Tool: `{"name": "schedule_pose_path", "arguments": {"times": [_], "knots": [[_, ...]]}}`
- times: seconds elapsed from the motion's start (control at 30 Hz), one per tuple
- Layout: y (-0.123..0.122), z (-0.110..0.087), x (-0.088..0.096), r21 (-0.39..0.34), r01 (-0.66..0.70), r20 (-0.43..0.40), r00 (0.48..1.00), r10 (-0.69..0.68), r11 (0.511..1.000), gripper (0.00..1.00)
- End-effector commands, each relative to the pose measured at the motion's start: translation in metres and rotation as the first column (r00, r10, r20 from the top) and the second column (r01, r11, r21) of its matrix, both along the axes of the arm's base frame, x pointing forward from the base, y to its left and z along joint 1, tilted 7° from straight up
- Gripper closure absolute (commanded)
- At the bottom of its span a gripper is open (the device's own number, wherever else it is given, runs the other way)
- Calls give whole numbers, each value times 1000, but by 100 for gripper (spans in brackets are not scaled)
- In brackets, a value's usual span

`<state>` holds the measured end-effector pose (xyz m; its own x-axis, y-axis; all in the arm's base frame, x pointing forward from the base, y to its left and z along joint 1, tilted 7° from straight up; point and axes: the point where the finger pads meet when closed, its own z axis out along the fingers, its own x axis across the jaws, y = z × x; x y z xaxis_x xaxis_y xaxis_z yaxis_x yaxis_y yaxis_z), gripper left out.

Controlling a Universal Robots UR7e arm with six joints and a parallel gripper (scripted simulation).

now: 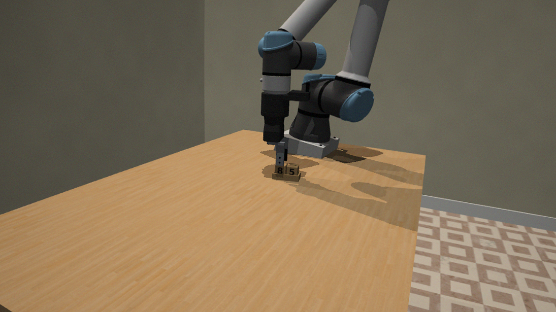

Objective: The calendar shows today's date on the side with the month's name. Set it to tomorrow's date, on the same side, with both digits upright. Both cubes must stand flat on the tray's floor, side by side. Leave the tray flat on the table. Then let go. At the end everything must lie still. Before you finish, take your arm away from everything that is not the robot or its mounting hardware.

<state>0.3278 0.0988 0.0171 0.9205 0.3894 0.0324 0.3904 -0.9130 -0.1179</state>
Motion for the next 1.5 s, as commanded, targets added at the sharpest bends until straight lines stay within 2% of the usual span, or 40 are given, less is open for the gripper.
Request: {"name": "schedule_pose_path", "arguments": {"times": [0.0, 0.5, 1.47], "knots": [[1, -6, 0, 0, 0, 1, 1000, 0, 1000, 13], [3, -23, 0, 0, 0, 1, 1000, 0, 1000, 13], [3, -23, 0, 0, 0, 1, 1000, 0, 1000, 13]]}}
